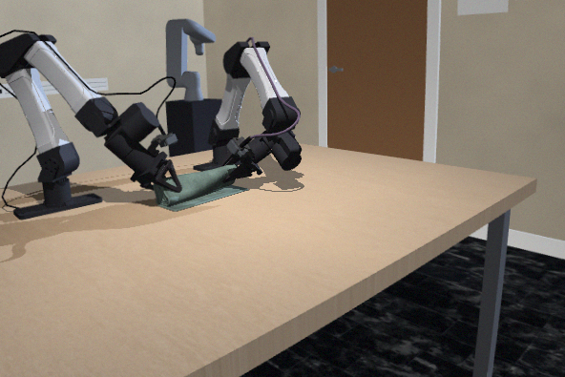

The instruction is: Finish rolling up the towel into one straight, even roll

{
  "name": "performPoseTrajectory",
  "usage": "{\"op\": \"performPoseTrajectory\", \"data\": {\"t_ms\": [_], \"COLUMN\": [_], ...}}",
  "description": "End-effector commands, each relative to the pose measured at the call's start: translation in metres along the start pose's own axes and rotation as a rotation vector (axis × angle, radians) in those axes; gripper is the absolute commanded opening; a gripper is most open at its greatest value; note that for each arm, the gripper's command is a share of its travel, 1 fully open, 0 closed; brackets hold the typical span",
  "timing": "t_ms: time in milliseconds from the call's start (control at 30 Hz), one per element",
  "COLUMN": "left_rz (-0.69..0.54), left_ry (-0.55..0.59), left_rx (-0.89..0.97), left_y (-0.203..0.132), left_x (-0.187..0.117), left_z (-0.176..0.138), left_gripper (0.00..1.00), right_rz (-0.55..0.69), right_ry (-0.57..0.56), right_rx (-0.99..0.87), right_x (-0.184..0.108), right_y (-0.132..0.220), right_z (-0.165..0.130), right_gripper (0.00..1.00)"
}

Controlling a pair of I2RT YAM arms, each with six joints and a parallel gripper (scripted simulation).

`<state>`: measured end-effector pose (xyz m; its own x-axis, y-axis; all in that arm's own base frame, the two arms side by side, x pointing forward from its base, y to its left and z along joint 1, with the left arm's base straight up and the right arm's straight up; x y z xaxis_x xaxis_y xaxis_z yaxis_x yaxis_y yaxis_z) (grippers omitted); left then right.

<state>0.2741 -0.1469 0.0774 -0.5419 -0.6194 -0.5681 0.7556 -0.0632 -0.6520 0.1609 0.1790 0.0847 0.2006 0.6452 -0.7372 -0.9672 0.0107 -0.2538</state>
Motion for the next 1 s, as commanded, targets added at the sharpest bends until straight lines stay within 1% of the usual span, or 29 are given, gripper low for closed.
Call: {"op": "performPoseTrajectory", "data": {"t_ms": [0,233,333,400,800,967], "left_rz": [-0.007,-0.007,-0.007,-0.007,-0.007,-0.007], "left_ry": [-0.009,-0.009,-0.009,-0.009,-0.009,-0.009], "left_rx": [-0.003,-0.003,-0.003,-0.003,-0.003,-0.003], "left_y": [0.003,0.003,0.002,0.002,-0.005,-0.005], "left_x": [0.001,0.001,0.000,0.000,-0.006,-0.011], "left_z": [-0.002,-0.002,-0.001,-0.001,0.004,0.004], "left_gripper": [0.33,0.33,0.44,0.44,0.85,0.85], "right_rz": [-0.023,-0.023,-0.023,-0.023,-0.023,-0.015], "right_ry": [-0.018,-0.018,-0.018,-0.018,-0.018,-0.017], "right_rx": [-0.010,-0.010,-0.010,-0.010,-0.010,-0.004], "right_x": [0.000,0.000,0.000,0.000,0.000,0.000], "right_y": [-0.007,-0.007,-0.007,-0.007,-0.007,-0.007], "right_z": [0.008,0.008,0.008,0.008,0.008,0.009], "right_gripper": [0.39,0.36,0.36,0.36,0.36,0.36]}}
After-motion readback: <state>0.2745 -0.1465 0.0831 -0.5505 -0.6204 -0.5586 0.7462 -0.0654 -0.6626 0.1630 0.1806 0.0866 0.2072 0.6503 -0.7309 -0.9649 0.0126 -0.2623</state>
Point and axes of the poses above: on each arm, the point where the finger pads meet when closed, its own x axis out along the fingers, its own y axis across the jaws, z = x × y, the point moved 7 cm from there along -x, back along the fingers, and after that the axes turned 6 degrees about x, right-handed, at the moved point
